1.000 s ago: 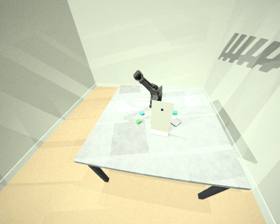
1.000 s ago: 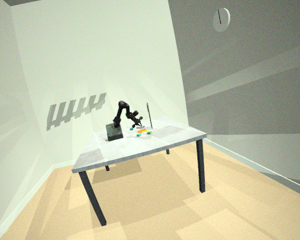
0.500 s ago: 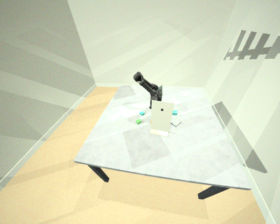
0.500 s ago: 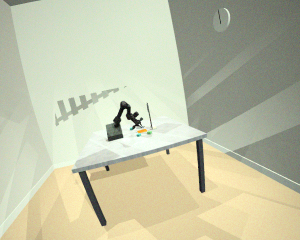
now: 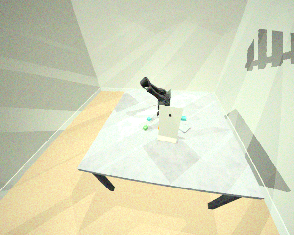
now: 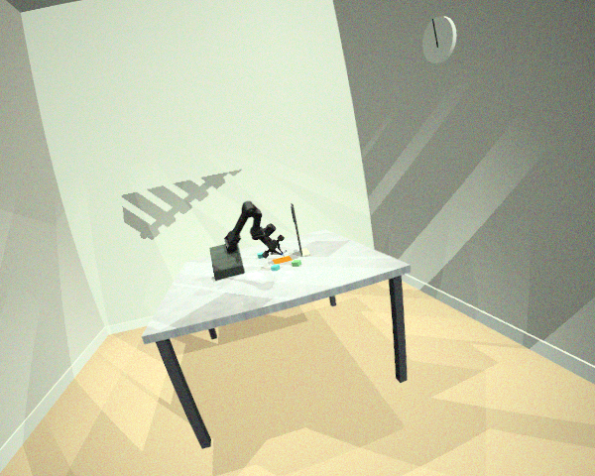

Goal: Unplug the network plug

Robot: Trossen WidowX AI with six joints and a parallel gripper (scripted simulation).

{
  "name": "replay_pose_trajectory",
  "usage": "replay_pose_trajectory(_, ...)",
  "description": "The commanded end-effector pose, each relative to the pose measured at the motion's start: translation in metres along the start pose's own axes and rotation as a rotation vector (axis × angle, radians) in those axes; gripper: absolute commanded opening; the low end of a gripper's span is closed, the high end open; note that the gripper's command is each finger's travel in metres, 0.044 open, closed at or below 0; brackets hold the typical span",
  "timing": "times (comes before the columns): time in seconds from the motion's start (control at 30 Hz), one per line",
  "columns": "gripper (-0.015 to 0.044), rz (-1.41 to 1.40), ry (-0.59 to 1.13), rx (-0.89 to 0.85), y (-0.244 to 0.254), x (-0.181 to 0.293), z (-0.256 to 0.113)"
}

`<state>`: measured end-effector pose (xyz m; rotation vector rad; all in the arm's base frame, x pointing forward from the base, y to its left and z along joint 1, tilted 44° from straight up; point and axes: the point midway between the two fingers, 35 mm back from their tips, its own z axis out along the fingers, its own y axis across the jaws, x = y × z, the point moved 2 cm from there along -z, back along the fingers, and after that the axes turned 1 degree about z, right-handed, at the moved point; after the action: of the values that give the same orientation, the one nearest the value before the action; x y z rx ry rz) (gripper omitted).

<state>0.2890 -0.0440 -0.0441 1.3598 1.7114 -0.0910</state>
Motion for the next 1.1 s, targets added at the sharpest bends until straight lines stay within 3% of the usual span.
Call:
replay_pose_trajectory(0.0, 0.0000, -0.011, 0.005, 0.006, -0.005, 0.001, 0.002)
replay_pose_trajectory(0.93, 0.0000, -0.006, -0.001, 0.003, -0.012, -0.002, 0.012)
replay_pose_trajectory(1.07, 0.0105, -0.006, -0.001, 0.003, -0.012, -0.002, 0.012)
